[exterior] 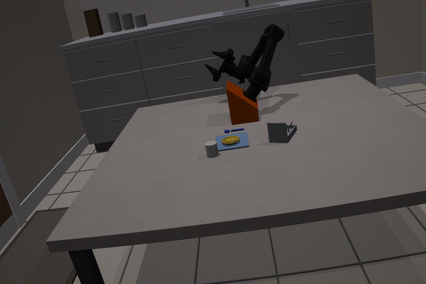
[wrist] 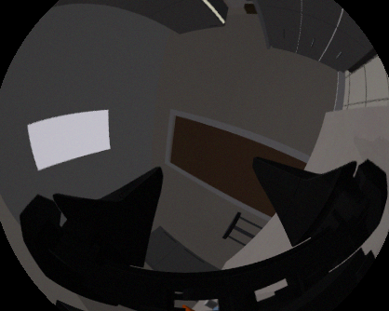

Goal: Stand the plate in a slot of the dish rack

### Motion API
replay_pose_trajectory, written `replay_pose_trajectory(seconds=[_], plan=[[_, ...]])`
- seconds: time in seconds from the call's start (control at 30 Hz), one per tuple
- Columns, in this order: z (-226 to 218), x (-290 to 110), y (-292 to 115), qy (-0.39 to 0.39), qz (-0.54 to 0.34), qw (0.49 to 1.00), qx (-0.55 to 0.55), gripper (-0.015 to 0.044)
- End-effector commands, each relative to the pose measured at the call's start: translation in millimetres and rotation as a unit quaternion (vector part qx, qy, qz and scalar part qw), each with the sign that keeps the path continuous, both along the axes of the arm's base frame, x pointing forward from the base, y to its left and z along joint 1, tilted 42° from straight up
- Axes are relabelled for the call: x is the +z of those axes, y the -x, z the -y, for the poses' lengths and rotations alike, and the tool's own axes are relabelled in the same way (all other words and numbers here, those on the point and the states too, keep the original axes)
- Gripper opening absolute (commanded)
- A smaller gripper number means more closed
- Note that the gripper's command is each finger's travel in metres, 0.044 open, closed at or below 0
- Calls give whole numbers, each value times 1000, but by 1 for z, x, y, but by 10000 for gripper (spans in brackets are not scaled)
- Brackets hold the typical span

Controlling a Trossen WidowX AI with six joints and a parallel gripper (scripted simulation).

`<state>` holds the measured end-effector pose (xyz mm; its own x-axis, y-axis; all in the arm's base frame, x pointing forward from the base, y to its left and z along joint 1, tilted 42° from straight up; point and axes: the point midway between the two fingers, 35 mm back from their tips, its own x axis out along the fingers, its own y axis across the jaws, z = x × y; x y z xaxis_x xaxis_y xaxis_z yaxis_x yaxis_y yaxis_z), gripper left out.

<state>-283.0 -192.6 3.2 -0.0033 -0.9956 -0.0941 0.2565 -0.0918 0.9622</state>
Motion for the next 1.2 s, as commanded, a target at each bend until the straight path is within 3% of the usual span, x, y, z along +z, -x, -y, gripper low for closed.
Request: replay_pose_trajectory(seconds=[0.0, 0.17, 0.73, 1.17], plan=[[0, 0, 1, -1, 1, 1000, -1, 400], [16, -1, 8, -23, 15, 1000, -10, 400], [94, -34, -23, -107, -10, 992, 61, 400], [161, -48, -86, -156, -55, 967, 192, 400]])
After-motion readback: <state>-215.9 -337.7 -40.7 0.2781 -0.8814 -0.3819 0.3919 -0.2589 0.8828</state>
